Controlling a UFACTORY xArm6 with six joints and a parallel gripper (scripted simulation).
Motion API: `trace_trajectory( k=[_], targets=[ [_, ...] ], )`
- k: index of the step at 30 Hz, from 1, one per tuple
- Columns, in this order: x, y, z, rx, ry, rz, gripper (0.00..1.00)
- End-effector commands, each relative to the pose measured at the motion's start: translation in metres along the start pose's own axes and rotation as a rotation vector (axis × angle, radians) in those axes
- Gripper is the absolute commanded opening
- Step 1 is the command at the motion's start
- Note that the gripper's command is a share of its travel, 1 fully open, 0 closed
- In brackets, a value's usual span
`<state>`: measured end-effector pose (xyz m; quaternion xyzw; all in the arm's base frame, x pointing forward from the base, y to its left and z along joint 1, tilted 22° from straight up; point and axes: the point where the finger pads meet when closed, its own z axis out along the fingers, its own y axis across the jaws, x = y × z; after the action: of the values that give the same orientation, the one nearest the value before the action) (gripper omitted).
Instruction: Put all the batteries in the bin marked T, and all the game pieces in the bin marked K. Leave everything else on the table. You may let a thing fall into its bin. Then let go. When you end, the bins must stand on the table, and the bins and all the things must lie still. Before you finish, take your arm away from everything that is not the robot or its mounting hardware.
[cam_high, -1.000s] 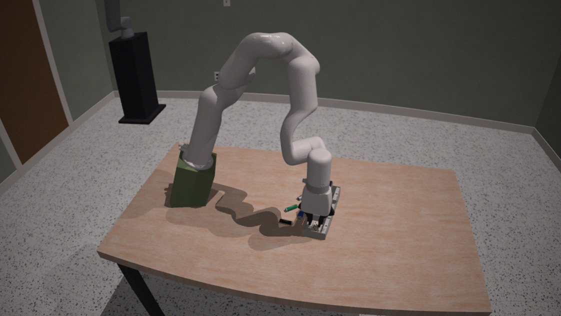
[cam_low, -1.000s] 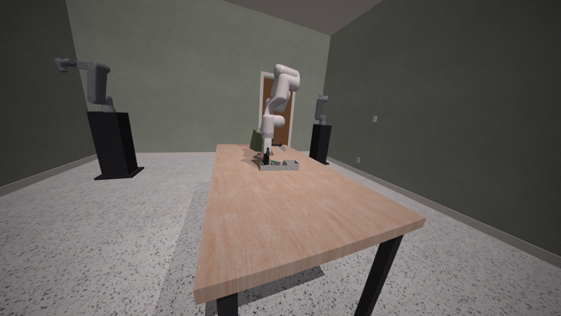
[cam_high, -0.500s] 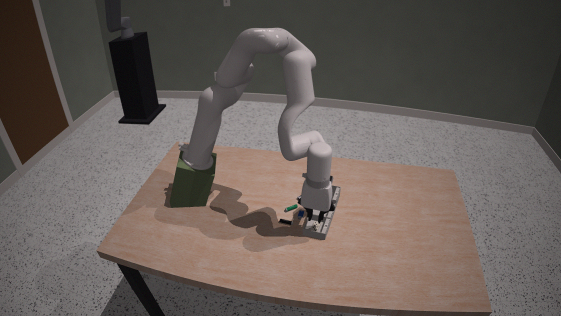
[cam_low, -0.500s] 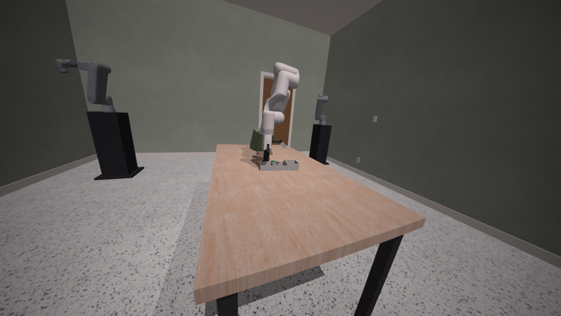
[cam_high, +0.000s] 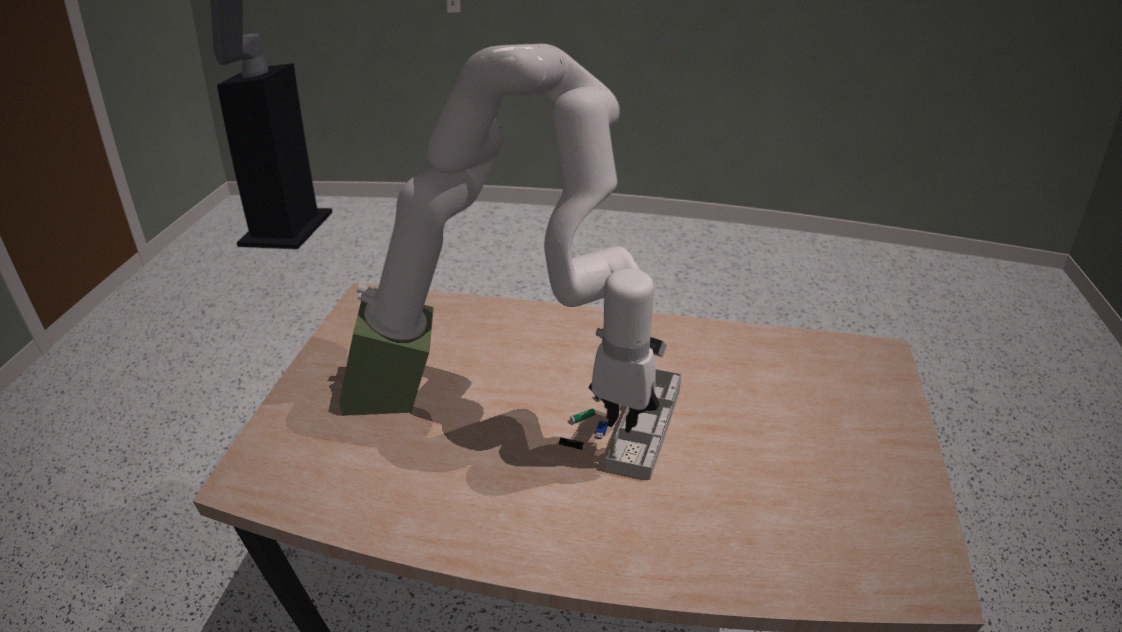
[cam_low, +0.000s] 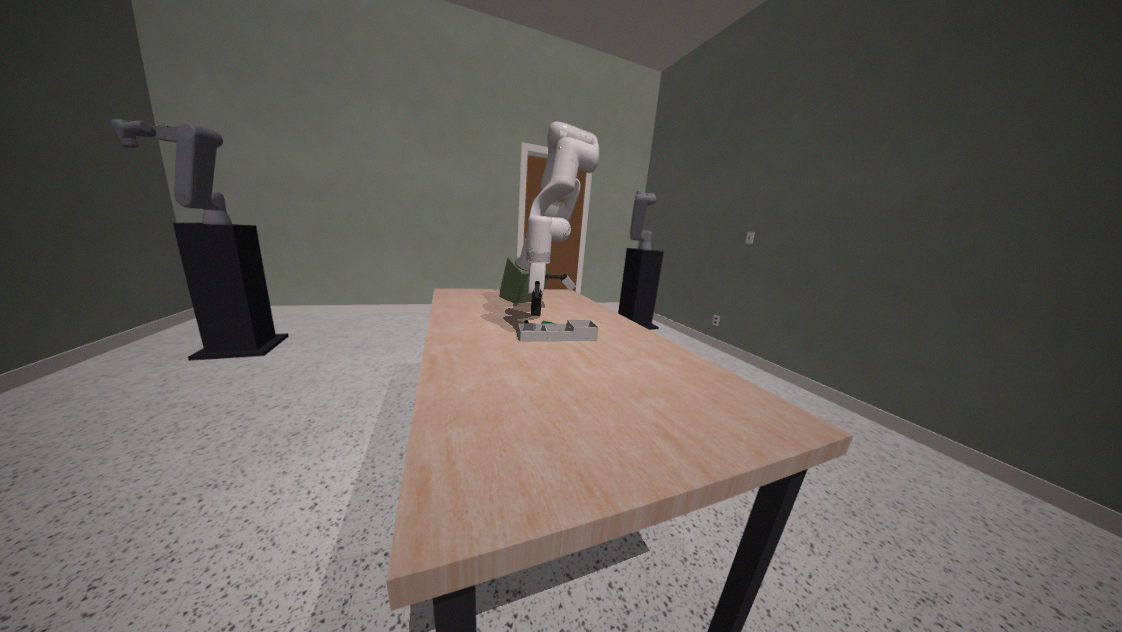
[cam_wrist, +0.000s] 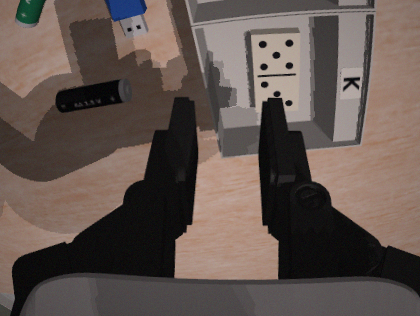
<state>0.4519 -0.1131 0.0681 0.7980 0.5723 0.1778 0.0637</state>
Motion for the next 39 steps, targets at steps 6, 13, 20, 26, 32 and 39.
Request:
trace_trajectory(
  k=[6, 13, 20, 26, 32, 39],
  targets=[
    [0.029, -0.059, -0.005, -0.007, -0.002, 0.335, 0.28],
    [0.052, -0.105, -0.007, -0.008, -0.004, 0.591, 0.28],
    [0.052, -0.104, -0.008, -0.009, -0.005, 0.600, 0.28],
    [0.050, -0.102, -0.008, -0.009, -0.005, 0.600, 0.28],
    [0.050, -0.102, -0.008, -0.009, -0.005, 0.600, 0.28],
    [0.049, -0.101, -0.008, -0.009, -0.005, 0.600, 0.28]
  ],
)
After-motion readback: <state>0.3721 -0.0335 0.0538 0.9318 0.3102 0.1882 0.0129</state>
